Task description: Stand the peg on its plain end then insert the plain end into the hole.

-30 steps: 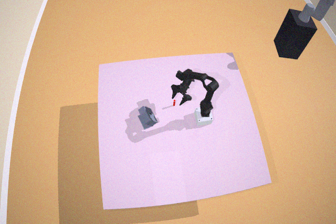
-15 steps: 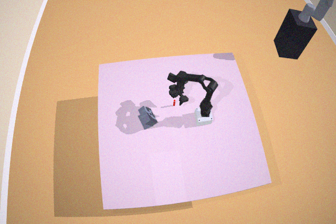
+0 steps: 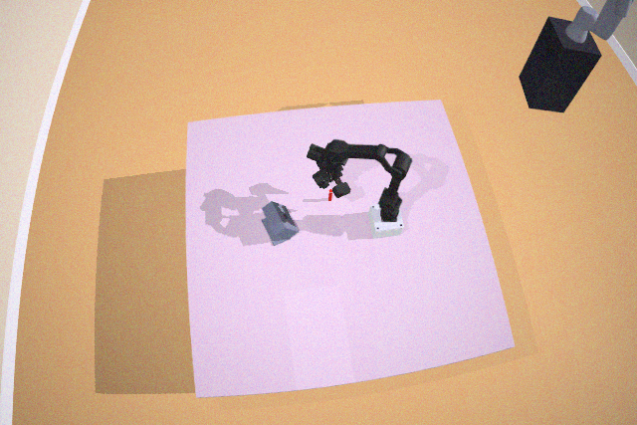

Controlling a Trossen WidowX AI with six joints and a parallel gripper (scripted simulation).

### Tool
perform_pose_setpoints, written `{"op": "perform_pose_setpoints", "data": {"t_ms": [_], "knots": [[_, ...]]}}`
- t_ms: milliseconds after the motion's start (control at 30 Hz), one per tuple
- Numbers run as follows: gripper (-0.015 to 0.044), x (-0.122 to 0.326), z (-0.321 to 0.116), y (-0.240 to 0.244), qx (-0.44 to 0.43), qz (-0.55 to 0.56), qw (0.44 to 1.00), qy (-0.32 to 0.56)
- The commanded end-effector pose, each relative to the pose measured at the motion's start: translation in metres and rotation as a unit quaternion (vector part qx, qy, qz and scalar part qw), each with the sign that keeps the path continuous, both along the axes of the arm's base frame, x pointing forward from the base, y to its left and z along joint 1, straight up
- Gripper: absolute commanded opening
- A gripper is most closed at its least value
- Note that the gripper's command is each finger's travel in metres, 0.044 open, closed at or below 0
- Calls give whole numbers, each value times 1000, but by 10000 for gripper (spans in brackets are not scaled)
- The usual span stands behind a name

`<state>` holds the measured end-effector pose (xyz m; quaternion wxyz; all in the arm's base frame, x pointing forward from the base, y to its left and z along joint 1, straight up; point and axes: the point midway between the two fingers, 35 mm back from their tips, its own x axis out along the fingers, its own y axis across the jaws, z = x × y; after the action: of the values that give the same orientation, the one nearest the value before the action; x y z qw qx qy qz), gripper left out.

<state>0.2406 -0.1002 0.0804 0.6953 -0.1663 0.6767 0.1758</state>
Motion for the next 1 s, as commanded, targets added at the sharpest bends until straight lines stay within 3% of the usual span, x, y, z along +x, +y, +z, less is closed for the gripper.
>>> {"op": "perform_pose_setpoints", "data": {"t_ms": [0, 967], "knots": [[440, 2, 1, -2, -12, -6, 1000, 0], [440, 5, -40, -3, -13, 34, 999, 0]]}}
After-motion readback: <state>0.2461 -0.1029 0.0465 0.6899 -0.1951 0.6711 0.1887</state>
